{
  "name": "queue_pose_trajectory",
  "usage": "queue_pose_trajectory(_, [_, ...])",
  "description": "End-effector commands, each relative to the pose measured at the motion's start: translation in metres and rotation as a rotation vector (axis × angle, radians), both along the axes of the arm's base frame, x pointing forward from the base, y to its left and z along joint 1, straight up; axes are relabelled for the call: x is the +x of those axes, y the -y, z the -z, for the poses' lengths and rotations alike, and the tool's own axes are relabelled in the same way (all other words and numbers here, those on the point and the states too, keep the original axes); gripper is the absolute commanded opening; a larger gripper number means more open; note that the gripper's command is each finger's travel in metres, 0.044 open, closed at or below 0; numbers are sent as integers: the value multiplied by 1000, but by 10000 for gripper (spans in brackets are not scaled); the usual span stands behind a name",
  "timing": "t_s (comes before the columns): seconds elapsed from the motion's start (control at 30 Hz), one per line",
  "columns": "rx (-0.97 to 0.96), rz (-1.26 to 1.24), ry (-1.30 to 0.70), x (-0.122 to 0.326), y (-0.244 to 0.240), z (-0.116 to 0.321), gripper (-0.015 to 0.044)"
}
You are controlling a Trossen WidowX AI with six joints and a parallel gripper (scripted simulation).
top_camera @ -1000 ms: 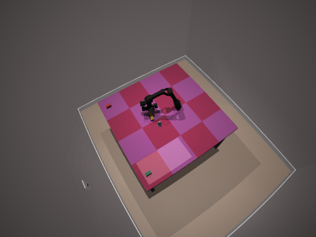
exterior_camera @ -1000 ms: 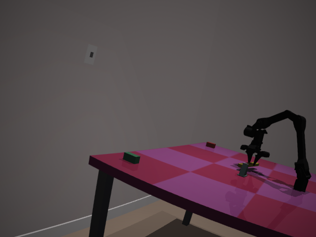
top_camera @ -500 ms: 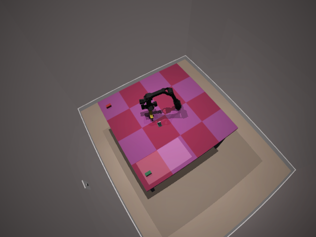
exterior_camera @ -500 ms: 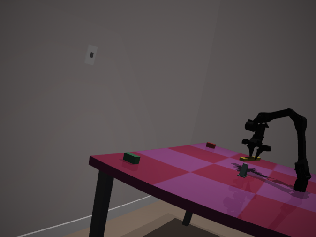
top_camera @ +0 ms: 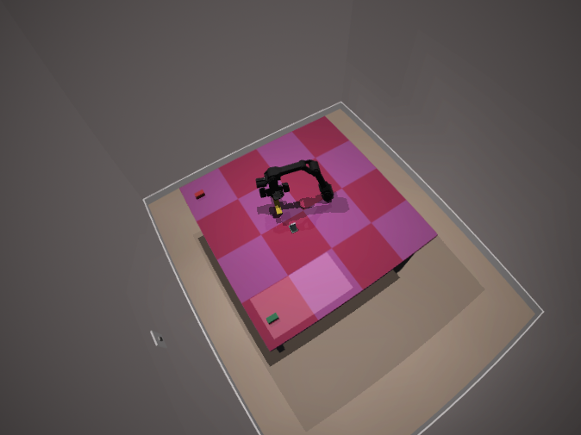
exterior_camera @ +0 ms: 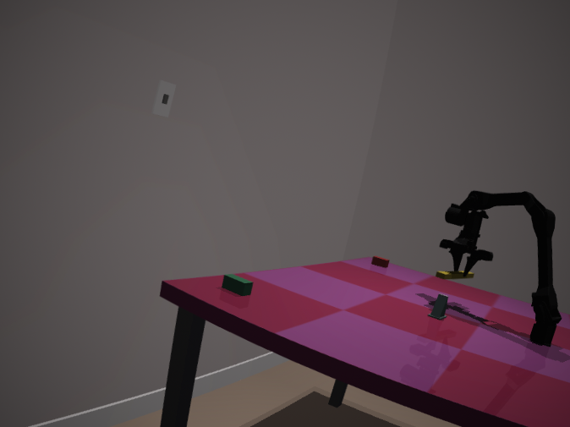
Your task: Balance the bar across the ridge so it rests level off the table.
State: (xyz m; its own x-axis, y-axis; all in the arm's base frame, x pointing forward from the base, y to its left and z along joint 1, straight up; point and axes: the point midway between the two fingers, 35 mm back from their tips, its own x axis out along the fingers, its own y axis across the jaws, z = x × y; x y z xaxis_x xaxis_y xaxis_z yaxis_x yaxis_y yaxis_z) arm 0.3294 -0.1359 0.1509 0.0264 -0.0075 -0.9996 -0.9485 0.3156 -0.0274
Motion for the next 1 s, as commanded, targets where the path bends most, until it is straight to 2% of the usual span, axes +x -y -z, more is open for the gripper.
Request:
queue_pose_trajectory(0.0, [-5, -3, 3, -2, 0, -13, 0])
queue_pose_trajectory(0.17, [-5, -9, 3, -2, -6, -16, 0])
queue_pose_trajectory(0.97, [1, -108, 4, 7, -101, -17, 0])
